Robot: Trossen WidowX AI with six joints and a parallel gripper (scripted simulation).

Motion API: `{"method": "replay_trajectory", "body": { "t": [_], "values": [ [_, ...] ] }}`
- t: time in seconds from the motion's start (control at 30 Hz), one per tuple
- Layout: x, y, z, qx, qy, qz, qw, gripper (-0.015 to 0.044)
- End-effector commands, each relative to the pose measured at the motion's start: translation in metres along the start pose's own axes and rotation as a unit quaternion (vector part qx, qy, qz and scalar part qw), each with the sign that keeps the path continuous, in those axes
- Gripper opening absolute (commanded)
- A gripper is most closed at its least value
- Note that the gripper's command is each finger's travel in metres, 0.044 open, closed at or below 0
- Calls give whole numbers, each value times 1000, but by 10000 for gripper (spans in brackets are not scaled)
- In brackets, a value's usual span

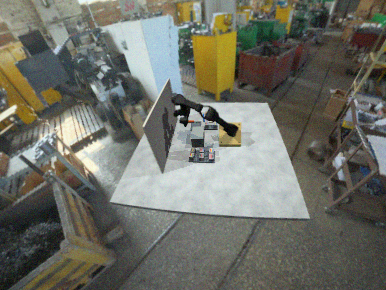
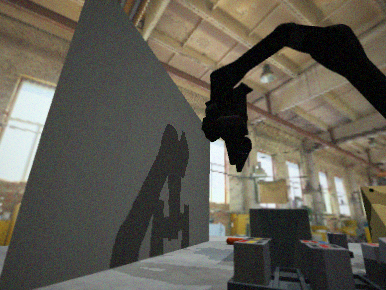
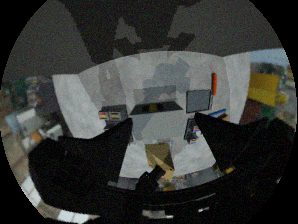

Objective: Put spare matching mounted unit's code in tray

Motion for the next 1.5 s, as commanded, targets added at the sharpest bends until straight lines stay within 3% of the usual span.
{"method": "replay_trajectory", "body": {
  "t": [0.0, 0.17, 0.73, 0.9, 1.03, 1.13, 1.23, 1.47],
  "values": [
    [2, -1, 3, -6, -12, 0, 1000, 440],
    [55, -1, 4, -8, -21, 14, 1000, 440],
    [57, -1, 7, -18, -22, 14, 1000, 440],
    [54, 2, 67, -275, -22, 9, 961, 440],
    [53, 14, 121, -500, -25, 3, 866, 440],
    [53, 22, 145, -597, -27, -1, 802, 440],
    [53, 30, 163, -666, -28, -5, 746, 440],
    [53, 31, 164, -669, -28, -5, 743, 440]
  ]
}}
Point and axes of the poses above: the point midway between the two fingers, 35 mm back from their tips, its own x axis out along the fingers, its own z axis across the jaws, y = z × x, the point moved 1 cm from there along -x, back along the fingers, and after that the axes turned 8 degrees about -x, right-handed, at the moved point
